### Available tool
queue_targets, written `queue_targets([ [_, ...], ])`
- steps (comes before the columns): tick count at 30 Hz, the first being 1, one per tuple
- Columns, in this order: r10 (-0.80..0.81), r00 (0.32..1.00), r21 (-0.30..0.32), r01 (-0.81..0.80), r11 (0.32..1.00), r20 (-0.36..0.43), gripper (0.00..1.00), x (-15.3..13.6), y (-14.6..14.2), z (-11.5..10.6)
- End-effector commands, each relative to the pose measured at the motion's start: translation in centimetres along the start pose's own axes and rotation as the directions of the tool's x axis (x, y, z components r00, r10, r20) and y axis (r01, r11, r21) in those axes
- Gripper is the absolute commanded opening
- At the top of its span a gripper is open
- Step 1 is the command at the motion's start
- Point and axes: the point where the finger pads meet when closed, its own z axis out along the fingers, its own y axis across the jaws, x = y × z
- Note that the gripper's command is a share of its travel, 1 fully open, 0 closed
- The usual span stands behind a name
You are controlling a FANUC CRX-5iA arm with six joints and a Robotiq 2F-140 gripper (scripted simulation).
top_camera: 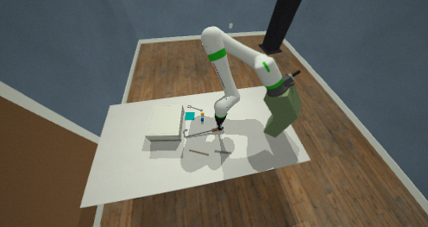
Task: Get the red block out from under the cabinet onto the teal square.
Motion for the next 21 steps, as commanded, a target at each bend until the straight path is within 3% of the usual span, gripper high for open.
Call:
queue_targets([
  [1, 0.050, 0.999, -0.001, -0.050, 0.999, -0.001, 0.00, 0.0, -0.7, 0.0],
  [21, 0.187, 0.982, -0.001, -0.187, 0.982, -0.001, 0.00, 0.1, -2.8, 0.0],
])
